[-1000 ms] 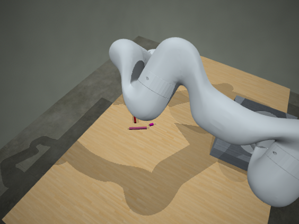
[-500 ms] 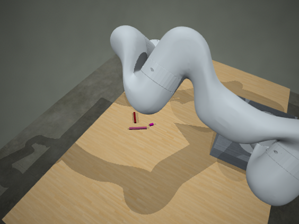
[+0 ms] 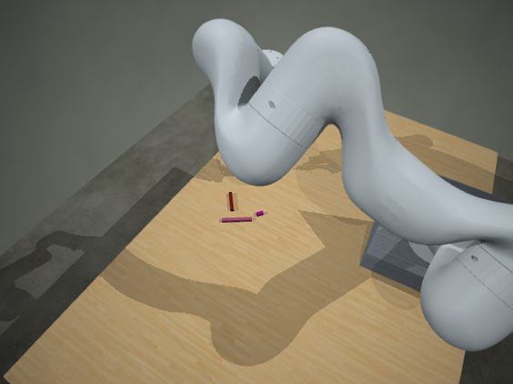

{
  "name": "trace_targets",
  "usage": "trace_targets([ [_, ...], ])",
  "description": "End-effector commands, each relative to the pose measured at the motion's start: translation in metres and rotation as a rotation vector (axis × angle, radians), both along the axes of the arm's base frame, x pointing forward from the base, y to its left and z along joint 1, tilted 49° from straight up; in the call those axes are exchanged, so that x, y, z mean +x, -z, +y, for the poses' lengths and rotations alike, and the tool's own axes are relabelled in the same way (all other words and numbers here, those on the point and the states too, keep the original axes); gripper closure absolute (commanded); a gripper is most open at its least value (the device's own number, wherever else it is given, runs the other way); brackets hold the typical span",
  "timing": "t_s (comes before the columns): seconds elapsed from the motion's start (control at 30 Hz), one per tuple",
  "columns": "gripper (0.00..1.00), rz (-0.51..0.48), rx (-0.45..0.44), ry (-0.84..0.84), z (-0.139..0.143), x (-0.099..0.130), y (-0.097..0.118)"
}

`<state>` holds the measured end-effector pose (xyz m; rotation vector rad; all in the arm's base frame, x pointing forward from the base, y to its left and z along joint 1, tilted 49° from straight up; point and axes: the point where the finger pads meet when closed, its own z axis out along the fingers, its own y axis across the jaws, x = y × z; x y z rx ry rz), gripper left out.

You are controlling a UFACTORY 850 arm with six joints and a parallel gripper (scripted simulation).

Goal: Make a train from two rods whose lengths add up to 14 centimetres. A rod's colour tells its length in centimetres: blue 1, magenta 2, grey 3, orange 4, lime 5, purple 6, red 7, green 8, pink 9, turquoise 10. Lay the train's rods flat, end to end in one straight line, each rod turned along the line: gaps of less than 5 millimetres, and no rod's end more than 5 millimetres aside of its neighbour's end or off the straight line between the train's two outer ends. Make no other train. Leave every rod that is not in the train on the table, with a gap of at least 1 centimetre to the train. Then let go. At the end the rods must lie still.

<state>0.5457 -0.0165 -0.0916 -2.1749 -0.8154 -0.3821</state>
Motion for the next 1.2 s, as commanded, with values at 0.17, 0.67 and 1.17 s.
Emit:
trace_targets([
  [0.17,0.96,-0.016,-0.001,-0.012,-0.003,-0.002,0.0],
  [0.67,0.96,-0.347,-0.008,-0.303,-0.029,-0.062,0.029],
  [1.17,0.96,-0.475,-0.008,-0.416,-0.036,-0.087,0.039],
])
